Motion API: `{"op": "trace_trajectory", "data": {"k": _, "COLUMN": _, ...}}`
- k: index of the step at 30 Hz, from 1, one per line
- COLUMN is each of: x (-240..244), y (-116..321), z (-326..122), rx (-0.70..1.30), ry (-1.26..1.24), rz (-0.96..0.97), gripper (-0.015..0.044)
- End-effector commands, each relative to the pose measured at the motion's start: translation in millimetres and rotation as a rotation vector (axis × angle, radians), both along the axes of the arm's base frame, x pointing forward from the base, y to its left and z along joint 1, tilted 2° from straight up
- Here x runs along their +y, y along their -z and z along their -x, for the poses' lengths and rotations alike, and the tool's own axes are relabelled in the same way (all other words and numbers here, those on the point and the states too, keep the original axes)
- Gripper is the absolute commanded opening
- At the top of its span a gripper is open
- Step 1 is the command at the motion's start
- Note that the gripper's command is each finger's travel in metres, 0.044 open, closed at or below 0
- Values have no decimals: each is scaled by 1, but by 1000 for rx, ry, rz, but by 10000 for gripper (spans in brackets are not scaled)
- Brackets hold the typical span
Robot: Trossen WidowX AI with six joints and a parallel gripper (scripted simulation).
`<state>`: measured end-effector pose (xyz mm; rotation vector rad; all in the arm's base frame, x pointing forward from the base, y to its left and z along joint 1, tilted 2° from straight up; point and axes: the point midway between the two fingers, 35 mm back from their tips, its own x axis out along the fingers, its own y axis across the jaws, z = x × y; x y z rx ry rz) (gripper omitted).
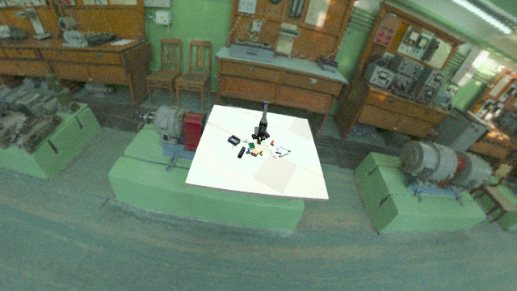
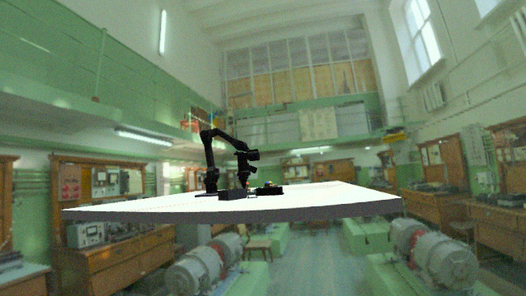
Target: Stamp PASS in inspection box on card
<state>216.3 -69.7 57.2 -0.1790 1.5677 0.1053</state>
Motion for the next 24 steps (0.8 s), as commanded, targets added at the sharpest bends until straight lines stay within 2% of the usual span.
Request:
{"op": "trace_trajectory", "data": {"k": 1, "x": 0, "y": -4, "z": -2, "rx": -6, "ry": 2, "rz": 2, "gripper": 0}}
{"op": "trace_trajectory", "data": {"k": 24, "x": 0, "y": -15, "z": -2, "rx": -6, "ry": 2, "rz": 2, "gripper": 0}}
